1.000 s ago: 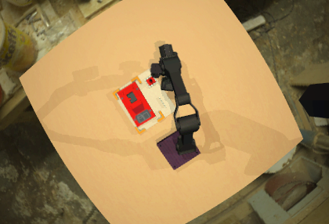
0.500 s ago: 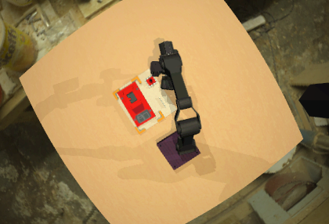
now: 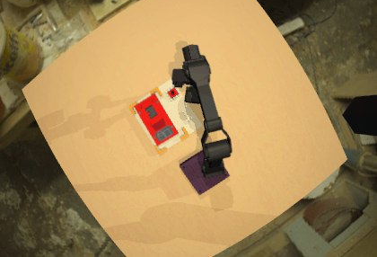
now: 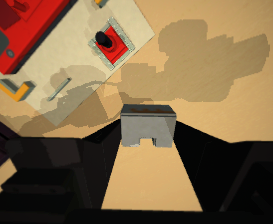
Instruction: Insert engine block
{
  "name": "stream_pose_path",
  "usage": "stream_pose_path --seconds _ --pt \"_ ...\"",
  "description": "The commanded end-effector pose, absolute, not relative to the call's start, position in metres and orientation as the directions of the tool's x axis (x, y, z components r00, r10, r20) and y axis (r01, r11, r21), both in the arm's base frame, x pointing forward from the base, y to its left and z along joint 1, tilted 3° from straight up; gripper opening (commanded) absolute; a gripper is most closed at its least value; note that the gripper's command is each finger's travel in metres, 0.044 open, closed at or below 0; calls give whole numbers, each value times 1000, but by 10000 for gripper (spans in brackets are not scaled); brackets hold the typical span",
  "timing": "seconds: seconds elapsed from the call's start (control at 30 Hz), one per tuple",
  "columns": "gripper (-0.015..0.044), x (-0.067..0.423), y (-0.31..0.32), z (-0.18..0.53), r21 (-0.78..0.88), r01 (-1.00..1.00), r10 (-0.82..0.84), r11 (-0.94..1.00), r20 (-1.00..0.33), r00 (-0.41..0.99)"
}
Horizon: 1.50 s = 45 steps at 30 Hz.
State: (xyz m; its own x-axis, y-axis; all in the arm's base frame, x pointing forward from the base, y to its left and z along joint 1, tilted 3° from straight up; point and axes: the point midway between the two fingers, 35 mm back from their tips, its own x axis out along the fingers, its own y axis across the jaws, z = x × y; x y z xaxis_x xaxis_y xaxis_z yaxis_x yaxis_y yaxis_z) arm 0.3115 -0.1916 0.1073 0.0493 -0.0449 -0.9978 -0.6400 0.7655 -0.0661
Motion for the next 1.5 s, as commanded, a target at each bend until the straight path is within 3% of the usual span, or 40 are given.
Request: stream_pose_path --seconds 0.0,0.8,1.1,1.47 --pt "0 309 -191 120 -73 -637 -51 768 -997 53" --pt "0 303 -188 132 -71 -637 -15 768 -996 93" --pt "0 297 -193 128 -59 -638 150 767 -952 268" --pt "0 289 -199 121 -53 -648 364 760 -791 492"
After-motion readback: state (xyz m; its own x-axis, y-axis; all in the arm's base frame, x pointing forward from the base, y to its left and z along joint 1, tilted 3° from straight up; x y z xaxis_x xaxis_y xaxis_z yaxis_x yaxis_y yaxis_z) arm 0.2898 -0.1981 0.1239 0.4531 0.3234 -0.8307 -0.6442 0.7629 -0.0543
